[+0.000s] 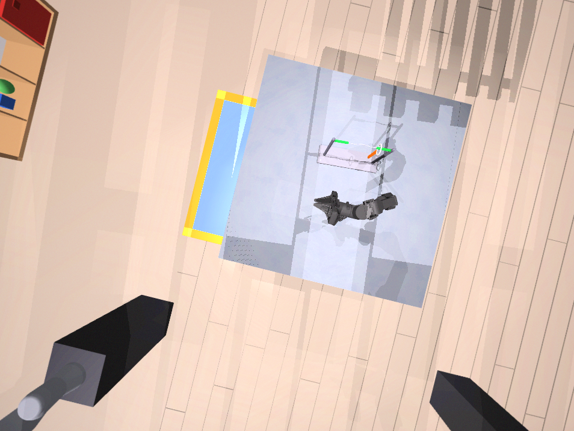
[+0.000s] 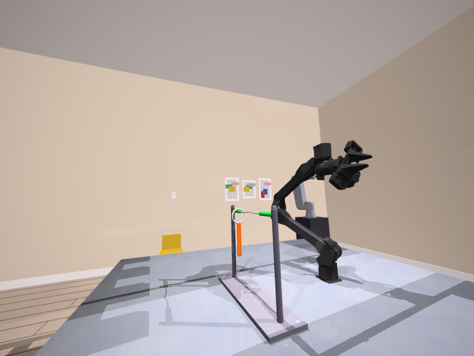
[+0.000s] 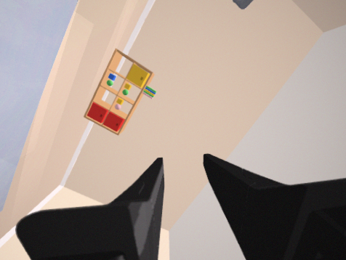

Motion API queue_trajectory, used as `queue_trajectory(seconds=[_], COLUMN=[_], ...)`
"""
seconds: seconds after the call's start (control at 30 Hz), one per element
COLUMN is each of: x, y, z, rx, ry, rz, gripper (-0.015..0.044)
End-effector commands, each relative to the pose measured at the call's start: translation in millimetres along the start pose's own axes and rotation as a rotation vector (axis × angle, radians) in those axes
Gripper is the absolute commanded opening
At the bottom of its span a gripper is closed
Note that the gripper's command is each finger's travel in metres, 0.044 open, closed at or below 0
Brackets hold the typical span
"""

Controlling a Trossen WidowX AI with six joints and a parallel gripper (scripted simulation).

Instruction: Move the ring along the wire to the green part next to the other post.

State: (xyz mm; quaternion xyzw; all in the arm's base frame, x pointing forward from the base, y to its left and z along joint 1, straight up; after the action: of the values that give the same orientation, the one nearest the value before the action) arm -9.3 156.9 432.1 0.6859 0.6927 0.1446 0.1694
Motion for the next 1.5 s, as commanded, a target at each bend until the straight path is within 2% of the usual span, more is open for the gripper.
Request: queue_trajectory(seconds=[0.0, 0.43, 0.77, 1.13, 1.47], x=[16, 53, 64, 58, 33], y=[0, 22, 53, 88, 118], z=[12, 63, 112, 170, 225], rx=[0.079, 0.334, 0.539, 0.763, 0.973], ry=[-0.042, -0.139, -0.183, -0.19, -0.157], rz=[0.05, 0.236, 0.402, 0.581, 0.756], gripper=[0.016, 0.016, 0.016, 0.016, 0.016])
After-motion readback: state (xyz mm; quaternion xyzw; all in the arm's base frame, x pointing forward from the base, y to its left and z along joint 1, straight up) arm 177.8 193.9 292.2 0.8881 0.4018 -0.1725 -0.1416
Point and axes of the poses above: the point midway between the two fingers, 35 mm back from their tips, its own x axis out along the fingers, its own z axis across the jaws, y = z × x, the point moved 1 cm from there along -x, back along the fingers, and after that the axes turned 9 degrees about x, right-handed, at the moved point
